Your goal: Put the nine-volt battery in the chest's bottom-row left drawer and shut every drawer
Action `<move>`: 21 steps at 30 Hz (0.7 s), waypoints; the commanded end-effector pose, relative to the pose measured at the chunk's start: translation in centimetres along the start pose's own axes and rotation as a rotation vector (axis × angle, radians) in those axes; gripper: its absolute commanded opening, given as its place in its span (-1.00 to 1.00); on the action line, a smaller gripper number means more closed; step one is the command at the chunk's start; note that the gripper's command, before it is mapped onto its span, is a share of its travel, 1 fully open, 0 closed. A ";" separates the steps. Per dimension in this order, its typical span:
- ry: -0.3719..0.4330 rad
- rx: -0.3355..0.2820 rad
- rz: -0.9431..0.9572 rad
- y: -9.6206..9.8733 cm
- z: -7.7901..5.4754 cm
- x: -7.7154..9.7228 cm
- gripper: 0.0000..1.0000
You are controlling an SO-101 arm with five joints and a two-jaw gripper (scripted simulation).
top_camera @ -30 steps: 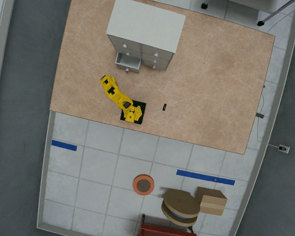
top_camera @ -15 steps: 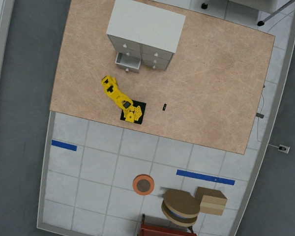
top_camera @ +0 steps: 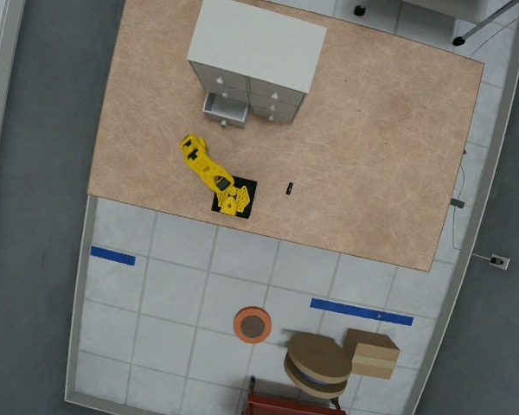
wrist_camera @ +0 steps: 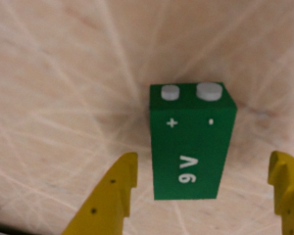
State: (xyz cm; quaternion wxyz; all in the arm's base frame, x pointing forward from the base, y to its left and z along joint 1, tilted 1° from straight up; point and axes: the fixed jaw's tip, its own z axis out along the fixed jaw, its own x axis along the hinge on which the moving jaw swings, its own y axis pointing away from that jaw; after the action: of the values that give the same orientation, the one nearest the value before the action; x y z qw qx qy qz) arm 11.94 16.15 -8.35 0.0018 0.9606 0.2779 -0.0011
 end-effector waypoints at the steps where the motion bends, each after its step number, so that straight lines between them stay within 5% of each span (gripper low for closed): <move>1: 0.011 0.006 -0.013 -0.2 0.1 0.3 -0.41; 21: 0.011 0.006 -0.013 -0.1 1.2 0.2 -0.41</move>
State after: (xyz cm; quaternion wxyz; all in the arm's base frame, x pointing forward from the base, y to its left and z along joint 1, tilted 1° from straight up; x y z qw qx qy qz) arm 11.91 16.11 -9.42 0.0005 0.9605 0.2781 0.0005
